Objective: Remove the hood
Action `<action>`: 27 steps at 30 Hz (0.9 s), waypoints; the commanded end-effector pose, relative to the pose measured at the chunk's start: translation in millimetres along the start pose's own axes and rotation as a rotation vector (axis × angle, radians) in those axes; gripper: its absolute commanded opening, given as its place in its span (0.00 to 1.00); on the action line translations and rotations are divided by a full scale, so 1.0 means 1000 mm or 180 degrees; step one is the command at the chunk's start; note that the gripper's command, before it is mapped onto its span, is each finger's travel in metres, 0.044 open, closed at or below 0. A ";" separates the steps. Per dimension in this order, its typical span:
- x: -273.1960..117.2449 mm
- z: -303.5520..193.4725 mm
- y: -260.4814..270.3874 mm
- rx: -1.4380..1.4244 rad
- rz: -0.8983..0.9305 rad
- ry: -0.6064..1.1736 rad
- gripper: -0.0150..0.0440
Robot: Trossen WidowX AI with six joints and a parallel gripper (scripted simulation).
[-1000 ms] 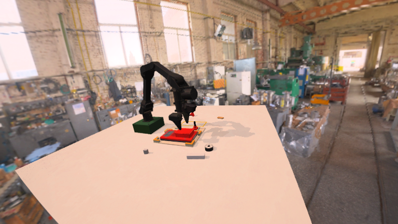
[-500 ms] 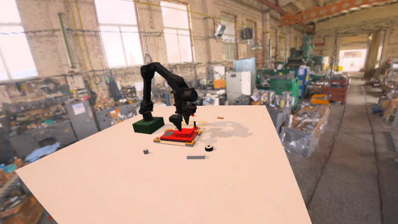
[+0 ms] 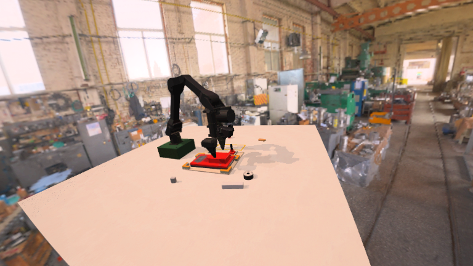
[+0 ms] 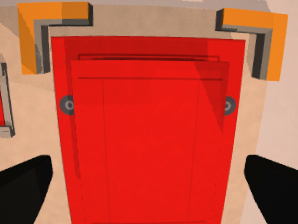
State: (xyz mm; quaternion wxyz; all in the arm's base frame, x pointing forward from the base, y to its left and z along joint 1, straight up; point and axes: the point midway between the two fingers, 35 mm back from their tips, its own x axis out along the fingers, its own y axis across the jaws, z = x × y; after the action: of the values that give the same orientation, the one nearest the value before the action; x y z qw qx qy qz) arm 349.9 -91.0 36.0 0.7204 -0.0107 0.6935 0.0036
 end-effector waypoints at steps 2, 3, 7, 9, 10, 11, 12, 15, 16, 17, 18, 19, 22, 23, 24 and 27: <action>0.006 -0.002 0.000 -0.0013 -0.0002 0.0026 1.00; 0.006 -0.002 0.000 -0.0013 -0.0002 0.0026 1.00; 0.008 -0.002 0.000 -0.0013 -0.0002 0.0026 1.00; 0.008 -0.002 0.000 -0.0013 -0.0002 0.0026 1.00; 0.008 -0.002 0.000 -0.0013 -0.0002 0.0026 1.00; 0.008 -0.002 0.000 -0.0013 -0.0002 0.0026 1.00; 0.009 -0.002 0.000 -0.0013 -0.0002 0.0026 1.00; 0.010 -0.002 0.000 -0.0013 -0.0002 0.0026 1.00; 0.010 -0.002 0.000 -0.0013 -0.0002 0.0026 1.00; 0.011 -0.002 0.000 -0.0013 -0.0002 0.0026 1.00; 0.011 -0.002 0.000 -0.0013 -0.0002 0.0026 1.00; 0.012 -0.002 0.000 -0.0013 -0.0002 0.0026 1.00; 0.013 -0.002 0.000 -0.0013 -0.0002 0.0026 1.00; 0.014 -0.002 0.000 -0.0013 -0.0002 0.0026 1.00; 0.014 -0.002 0.000 -0.0013 -0.0002 0.0026 1.00; 0.016 -0.002 0.000 -0.0013 -0.0002 0.0026 1.00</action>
State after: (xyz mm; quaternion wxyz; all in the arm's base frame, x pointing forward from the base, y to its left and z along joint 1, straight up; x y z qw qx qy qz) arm 349.6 -91.1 23.8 0.7197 -0.0104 0.6942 0.0037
